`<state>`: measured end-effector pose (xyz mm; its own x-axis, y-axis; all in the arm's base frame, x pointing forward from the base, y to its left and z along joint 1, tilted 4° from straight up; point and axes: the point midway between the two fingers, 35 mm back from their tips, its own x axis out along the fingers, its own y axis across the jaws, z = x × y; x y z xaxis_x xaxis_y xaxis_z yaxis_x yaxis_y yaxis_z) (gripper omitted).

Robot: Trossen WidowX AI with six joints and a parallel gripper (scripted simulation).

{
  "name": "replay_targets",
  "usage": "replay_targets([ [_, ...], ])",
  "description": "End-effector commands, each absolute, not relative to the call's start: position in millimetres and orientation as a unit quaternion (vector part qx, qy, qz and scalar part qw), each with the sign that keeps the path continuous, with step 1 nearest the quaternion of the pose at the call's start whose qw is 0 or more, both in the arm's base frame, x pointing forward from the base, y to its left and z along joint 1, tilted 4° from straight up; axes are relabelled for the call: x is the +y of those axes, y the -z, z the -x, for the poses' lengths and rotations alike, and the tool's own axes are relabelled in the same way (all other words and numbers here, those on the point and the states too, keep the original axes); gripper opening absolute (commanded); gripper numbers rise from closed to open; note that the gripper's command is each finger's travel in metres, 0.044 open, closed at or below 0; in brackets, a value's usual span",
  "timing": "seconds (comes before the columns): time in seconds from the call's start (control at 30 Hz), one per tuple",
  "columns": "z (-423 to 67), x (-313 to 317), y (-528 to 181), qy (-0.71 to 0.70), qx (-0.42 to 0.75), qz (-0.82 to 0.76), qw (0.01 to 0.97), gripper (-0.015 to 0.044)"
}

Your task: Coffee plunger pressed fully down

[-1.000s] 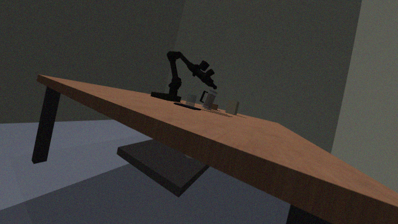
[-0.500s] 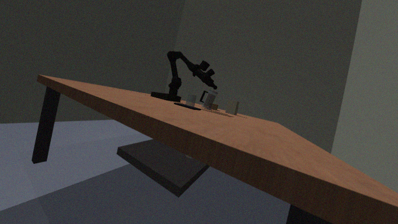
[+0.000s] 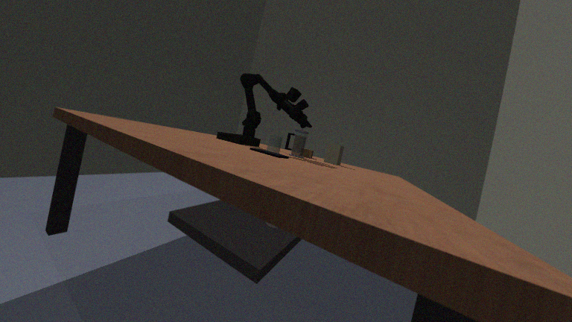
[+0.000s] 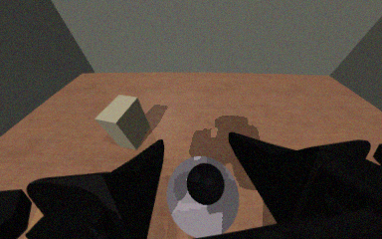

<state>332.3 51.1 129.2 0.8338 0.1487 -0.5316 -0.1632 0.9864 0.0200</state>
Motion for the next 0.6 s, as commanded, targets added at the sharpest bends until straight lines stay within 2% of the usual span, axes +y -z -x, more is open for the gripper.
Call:
replay_targets([
  [0.0, -332, 51, -129, -0.081, 0.276, 0.013, 0.958, 0.0436],
  [0.17, -332, 51, -136, -0.081, 0.277, 0.013, 0.957, 0.0440],
  [0.4, -309, 44, -205, -0.080, 0.284, 0.010, 0.956, 0.0440],
  [0.57, -305, 43, -207, -0.080, 0.284, 0.010, 0.955, 0.0440],
])
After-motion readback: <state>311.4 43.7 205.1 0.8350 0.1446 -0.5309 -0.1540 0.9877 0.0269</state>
